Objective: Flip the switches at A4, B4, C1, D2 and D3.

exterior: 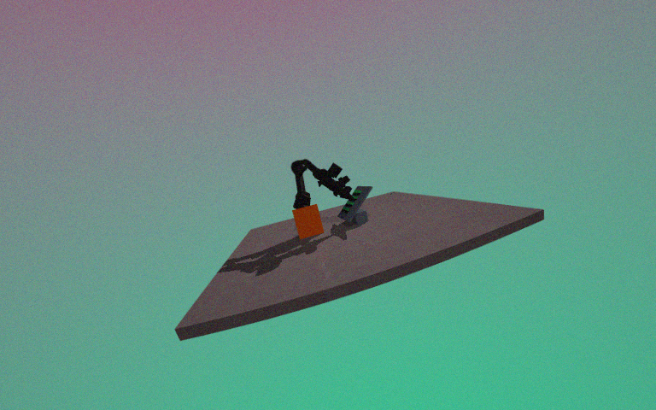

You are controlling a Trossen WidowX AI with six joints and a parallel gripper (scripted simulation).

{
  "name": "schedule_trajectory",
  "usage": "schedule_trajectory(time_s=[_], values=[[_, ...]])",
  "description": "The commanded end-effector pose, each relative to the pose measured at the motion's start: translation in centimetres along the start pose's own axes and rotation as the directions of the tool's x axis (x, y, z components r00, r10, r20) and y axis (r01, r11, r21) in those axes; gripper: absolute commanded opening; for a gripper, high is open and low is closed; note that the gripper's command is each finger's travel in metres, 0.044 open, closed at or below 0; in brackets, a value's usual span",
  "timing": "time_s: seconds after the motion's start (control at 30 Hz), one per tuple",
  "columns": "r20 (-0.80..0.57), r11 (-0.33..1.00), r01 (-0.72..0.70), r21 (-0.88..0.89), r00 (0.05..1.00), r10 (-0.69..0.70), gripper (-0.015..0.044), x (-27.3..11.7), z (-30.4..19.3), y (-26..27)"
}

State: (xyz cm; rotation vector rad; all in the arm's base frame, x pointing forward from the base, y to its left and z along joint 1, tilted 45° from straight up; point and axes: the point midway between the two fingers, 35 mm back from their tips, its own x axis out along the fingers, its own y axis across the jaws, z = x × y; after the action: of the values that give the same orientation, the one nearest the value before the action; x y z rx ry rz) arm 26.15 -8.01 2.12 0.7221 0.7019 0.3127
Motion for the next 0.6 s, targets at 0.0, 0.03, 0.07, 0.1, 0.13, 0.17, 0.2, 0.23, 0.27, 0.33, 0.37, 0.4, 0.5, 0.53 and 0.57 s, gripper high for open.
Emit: schedule_trajectory(time_s=[0.0, 0.03, 0.07, 0.1, 0.13, 0.17, 0.2, 0.23, 0.27, 0.33, 0.37, 0.4, 0.5, 0.53, 0.57], values=[[-0.002, 1.0, 0.004, 0.004, 1.0, -0.004, 0.0, 0.1, -0.1, -0.1], [-0.002, 1.0, 0.004, 0.004, 1.0, -0.004, 0.0, 0.1, -0.1, -0.1], [-0.002, 1.0, 0.004, 0.004, 1.0, -0.004, 0.0, 0.1, -0.1, -0.1], [-0.002, 1.0, 0.004, 0.004, 1.0, -0.004, 0.0, 0.1, -0.1, -0.1], [-0.002, 1.0, 0.004, 0.004, 1.0, -0.004, 0.0, 0.1, -0.1, -0.1], [-0.002, 1.0, 0.004, 0.004, 1.0, -0.004, 0.0, 0.2, -0.1, -0.1], [-0.002, 1.0, 0.004, 0.004, 1.0, -0.004, 0.0, 0.2, -0.1, -0.1], [-0.002, 1.0, 0.004, 0.004, 1.0, -0.004, 0.0, 0.2, -0.1, -0.1], [-0.002, 1.0, 0.004, 0.004, 1.0, -0.004, 0.0, 0.2, -0.1, -0.1], [-0.002, 1.0, 0.004, 0.004, 1.0, -0.004, 0.0, 0.2, -0.1, -0.1], [-0.002, 1.0, 0.004, 0.004, 1.0, -0.004, 0.0, 0.2, -0.1, -0.1], [-0.002, 1.0, 0.004, 0.004, 1.0, -0.004, 0.0, 0.2, -0.1, -0.1], [-0.002, 1.0, 0.001, -0.001, 1.0, -0.001, 0.0, 0.1, 0.0, 0.0], [-0.005, 1.0, 0.005, -0.001, 1.0, -0.005, 0.0, -0.2, 0.0, -0.2], [-0.01, 1.0, 0.01, -0.001, 1.0, -0.01, 0.0, -0.8, 0.0, -0.4]])
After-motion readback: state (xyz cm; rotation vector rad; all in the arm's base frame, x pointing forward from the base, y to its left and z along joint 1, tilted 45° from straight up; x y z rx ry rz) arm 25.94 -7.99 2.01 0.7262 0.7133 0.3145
